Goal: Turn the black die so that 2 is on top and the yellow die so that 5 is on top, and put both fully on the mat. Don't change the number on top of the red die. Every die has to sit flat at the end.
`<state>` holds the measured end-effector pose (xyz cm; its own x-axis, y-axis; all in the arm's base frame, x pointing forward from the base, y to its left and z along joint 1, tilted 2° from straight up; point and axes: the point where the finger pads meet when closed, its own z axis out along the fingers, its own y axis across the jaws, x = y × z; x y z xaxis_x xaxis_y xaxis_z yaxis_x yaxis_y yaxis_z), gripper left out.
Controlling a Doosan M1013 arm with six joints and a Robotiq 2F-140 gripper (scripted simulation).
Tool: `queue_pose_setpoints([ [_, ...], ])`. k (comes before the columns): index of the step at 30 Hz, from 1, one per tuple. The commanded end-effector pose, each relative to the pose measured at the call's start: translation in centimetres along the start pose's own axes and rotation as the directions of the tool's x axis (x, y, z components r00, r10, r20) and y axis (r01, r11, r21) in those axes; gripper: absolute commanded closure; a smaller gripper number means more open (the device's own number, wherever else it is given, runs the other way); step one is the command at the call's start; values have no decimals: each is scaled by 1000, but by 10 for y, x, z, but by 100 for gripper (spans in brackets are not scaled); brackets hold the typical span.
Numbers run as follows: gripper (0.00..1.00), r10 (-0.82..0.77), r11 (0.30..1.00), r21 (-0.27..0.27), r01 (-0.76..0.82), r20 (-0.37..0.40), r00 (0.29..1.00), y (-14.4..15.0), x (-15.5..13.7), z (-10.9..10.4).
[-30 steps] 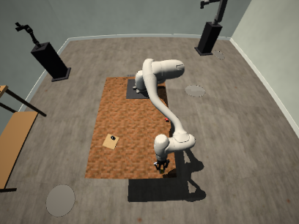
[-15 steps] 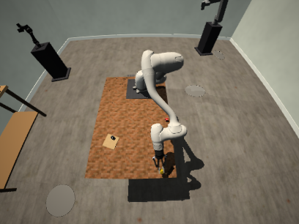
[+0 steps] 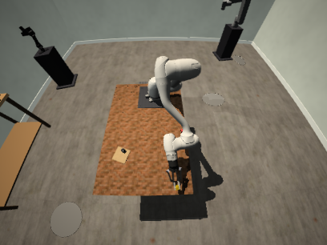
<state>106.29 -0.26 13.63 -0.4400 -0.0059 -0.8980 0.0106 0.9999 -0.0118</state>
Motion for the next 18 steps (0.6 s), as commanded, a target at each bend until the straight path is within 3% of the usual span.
queue_pose_setpoints([
  [1,76,1,1000,-8,-1,2,1000,-1,2,1],
  [18,76,1,1000,-8,-1,2,1000,-1,40,22],
])
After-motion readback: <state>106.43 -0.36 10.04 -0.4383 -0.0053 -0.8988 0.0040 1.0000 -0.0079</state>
